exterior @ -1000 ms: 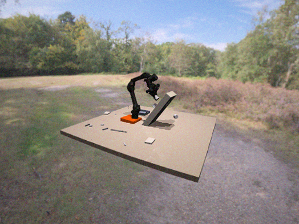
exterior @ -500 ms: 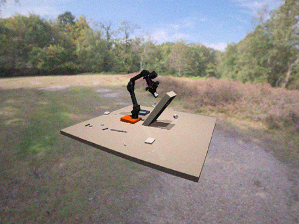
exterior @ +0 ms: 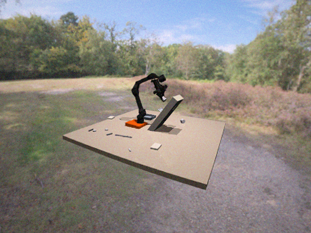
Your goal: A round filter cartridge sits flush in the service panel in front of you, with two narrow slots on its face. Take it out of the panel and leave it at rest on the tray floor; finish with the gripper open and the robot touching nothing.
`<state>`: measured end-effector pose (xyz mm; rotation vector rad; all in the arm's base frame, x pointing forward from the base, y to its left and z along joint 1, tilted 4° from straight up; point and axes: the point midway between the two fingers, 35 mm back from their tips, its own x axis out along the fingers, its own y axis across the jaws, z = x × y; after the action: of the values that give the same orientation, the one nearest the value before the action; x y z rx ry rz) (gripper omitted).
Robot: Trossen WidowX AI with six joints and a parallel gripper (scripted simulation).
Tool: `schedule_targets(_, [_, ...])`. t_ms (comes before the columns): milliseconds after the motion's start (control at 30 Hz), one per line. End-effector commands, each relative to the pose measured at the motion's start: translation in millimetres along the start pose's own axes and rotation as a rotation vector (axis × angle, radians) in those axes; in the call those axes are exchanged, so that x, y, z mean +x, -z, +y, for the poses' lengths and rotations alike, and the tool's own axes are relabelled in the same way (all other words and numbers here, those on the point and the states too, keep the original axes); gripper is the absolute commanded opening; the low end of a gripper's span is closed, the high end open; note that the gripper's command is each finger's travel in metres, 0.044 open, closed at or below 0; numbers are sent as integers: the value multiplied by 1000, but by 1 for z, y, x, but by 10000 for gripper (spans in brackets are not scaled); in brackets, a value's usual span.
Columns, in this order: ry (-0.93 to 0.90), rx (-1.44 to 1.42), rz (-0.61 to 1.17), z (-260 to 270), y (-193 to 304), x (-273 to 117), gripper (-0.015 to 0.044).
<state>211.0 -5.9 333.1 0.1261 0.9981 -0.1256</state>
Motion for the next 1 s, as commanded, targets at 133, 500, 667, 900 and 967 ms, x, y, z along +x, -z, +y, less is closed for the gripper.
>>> schedule_targets(133, [4, 6, -11, 20, -1, 3, 0])
schedule_targets(500, [-20, -30, -13, 37, 3, 3, 0])
schedule_targets(667, [-79, -134, -11, 58, 9, 6, 0])
schedule_targets(900, [-161, -280, -9, 86, 21, 8, 0])
schedule_targets(967, [-184, -322, -8, 94, 25, 8, 0])
